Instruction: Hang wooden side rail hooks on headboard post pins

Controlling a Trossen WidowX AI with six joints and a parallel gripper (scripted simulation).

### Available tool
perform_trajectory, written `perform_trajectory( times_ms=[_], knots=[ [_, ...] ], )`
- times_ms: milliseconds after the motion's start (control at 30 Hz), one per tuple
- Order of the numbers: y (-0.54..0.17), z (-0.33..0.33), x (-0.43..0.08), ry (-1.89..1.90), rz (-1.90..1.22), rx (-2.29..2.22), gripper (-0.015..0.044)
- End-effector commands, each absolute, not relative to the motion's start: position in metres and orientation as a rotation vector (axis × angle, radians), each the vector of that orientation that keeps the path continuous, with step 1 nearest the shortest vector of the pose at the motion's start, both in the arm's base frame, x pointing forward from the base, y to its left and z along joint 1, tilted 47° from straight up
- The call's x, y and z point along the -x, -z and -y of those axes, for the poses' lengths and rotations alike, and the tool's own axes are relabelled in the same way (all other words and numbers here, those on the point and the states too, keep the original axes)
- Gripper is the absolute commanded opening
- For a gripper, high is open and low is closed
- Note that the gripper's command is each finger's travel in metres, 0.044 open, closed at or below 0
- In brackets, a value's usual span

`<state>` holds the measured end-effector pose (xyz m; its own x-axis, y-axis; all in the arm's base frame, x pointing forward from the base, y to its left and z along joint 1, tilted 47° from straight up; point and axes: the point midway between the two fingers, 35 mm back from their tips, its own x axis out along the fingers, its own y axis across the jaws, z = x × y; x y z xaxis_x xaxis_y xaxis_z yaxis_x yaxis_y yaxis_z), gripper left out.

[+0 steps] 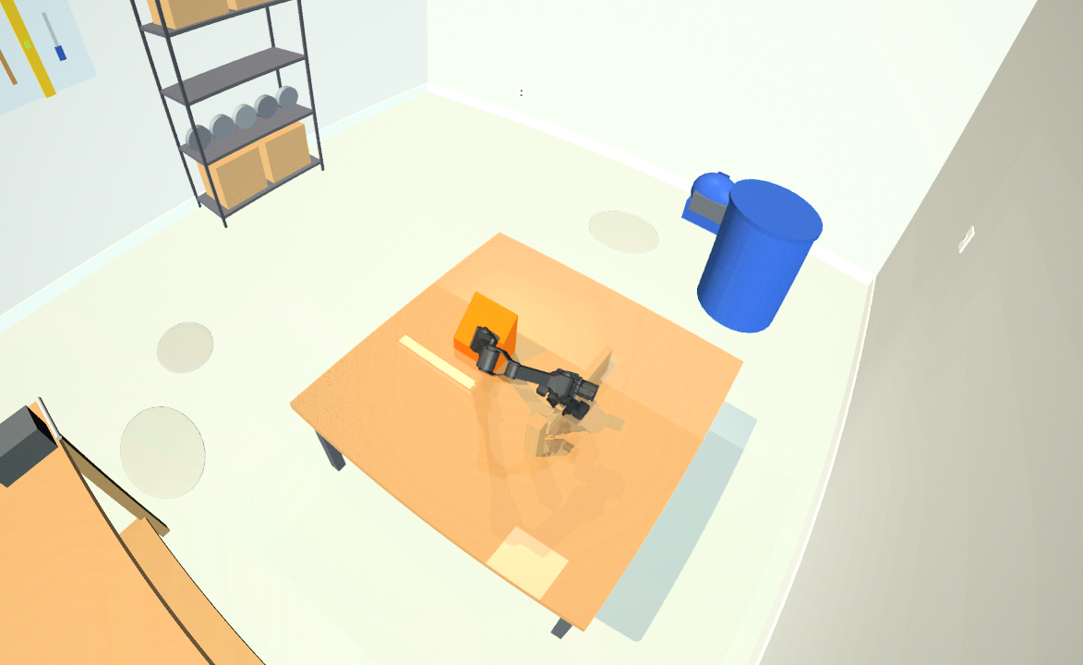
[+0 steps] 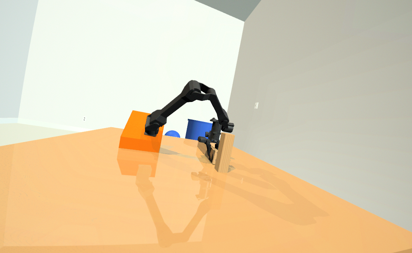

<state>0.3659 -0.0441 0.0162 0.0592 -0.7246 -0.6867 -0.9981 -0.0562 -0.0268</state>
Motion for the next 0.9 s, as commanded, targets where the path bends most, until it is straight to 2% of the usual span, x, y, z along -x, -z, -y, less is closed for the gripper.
perform_trajectory(
  times_ms=[0,867],
  knots=[
    [-0.0193,0.0399,-0.368,-0.693,-1.703,1.839,0.0],
    [-0.0222,0.0368,-0.3677,-0.694,-1.703,1.838,0.0]
  ],
)
